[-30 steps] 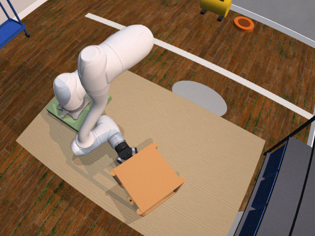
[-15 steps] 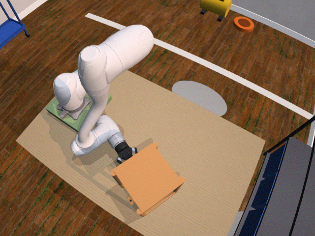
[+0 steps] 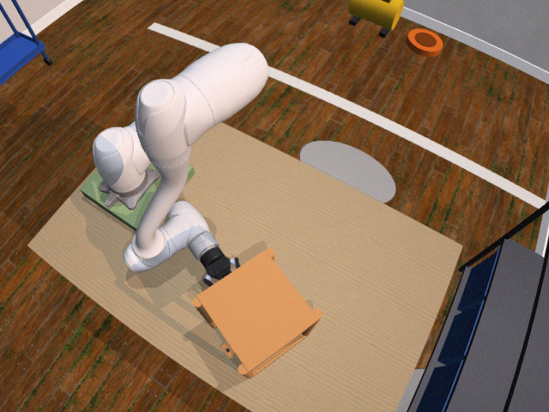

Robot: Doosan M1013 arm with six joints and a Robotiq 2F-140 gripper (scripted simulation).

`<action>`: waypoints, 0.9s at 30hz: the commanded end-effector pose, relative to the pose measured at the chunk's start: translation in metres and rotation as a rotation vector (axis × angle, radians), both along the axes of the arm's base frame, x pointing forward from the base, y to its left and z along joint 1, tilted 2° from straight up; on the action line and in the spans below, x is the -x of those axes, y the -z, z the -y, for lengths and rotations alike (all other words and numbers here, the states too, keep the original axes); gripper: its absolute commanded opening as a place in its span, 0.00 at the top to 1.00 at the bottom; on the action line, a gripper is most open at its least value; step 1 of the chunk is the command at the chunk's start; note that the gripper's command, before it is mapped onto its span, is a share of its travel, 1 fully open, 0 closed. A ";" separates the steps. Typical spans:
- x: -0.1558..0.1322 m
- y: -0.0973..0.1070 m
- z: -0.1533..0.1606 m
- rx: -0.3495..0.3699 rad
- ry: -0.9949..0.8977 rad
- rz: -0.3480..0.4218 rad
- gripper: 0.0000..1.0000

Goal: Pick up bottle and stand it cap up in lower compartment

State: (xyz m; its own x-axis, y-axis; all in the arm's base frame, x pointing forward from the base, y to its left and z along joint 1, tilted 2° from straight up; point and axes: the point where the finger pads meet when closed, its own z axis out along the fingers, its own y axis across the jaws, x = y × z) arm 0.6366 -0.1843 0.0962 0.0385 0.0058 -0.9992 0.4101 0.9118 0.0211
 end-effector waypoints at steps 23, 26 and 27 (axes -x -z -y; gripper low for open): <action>0.000 0.000 0.000 0.000 0.000 0.000 0.65; 0.000 0.000 0.000 0.000 0.000 0.000 0.65; 0.000 0.000 0.000 0.000 0.000 0.000 0.65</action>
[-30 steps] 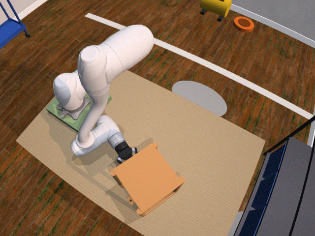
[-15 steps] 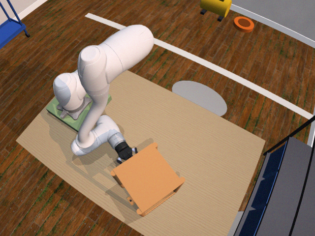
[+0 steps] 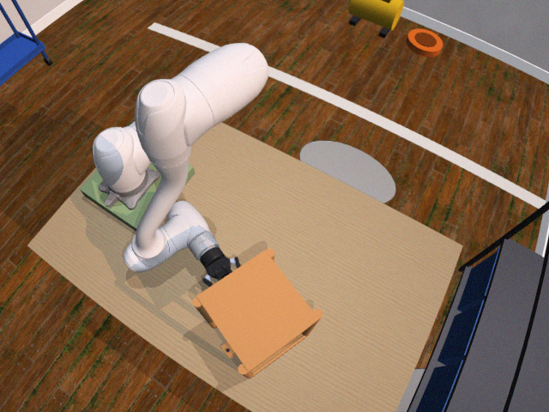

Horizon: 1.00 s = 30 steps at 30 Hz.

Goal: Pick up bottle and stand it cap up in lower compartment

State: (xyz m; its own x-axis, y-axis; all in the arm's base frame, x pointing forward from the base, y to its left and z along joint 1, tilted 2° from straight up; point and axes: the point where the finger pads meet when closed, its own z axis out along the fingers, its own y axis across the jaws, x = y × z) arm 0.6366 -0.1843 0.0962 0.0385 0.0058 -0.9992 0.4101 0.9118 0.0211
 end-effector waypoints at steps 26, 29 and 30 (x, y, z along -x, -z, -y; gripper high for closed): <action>0.004 0.000 -0.002 0.000 0.000 0.000 0.65; 0.005 0.000 -0.002 0.000 0.000 0.000 0.65; 0.006 0.000 -0.003 0.000 0.000 0.000 0.65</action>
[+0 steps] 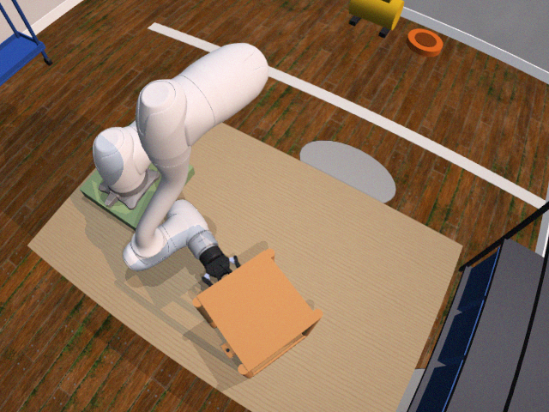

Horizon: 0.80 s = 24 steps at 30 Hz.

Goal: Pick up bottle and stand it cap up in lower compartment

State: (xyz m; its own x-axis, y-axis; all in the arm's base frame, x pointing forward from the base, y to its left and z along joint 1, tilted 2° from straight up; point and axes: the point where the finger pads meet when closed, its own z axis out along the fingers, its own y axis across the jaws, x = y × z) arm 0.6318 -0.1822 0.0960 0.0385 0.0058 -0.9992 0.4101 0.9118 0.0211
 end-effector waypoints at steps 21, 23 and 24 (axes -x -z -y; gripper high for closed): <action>0.015 0.000 -0.007 0.000 0.000 0.000 0.65; 0.017 0.000 -0.008 0.000 0.000 0.000 0.65; 0.018 0.001 -0.008 0.000 0.000 0.000 0.65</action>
